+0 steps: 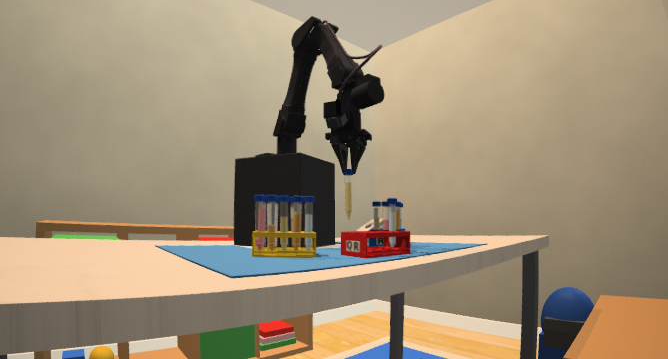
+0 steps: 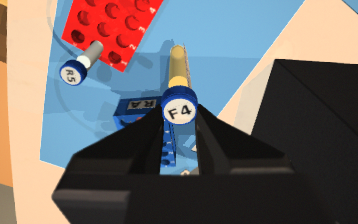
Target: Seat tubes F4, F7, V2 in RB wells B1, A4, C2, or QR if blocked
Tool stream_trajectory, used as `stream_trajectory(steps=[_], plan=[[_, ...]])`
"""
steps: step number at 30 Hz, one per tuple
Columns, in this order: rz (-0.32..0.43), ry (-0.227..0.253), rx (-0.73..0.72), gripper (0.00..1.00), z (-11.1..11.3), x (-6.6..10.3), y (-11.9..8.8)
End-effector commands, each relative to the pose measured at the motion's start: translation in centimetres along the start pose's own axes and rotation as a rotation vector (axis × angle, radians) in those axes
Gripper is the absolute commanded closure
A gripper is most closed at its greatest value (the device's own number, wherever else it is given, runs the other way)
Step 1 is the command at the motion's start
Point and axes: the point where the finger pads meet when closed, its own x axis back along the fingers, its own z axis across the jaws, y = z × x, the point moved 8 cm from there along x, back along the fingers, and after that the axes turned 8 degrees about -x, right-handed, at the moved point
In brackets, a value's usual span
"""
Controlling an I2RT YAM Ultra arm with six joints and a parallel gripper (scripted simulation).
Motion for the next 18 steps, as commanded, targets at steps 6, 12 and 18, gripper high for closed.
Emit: stream_trajectory(steps=[6, 12, 18], plan=[[0.000, -0.016, -0.259, 1.00, 0.1, 0.0, -0.1], [-0.008, 0.008, -0.258, 1.00, -2.0, 0.3, 1.4], [-0.007, 0.008, -0.258, 1.00, -3.0, 0.3, 2.2]])
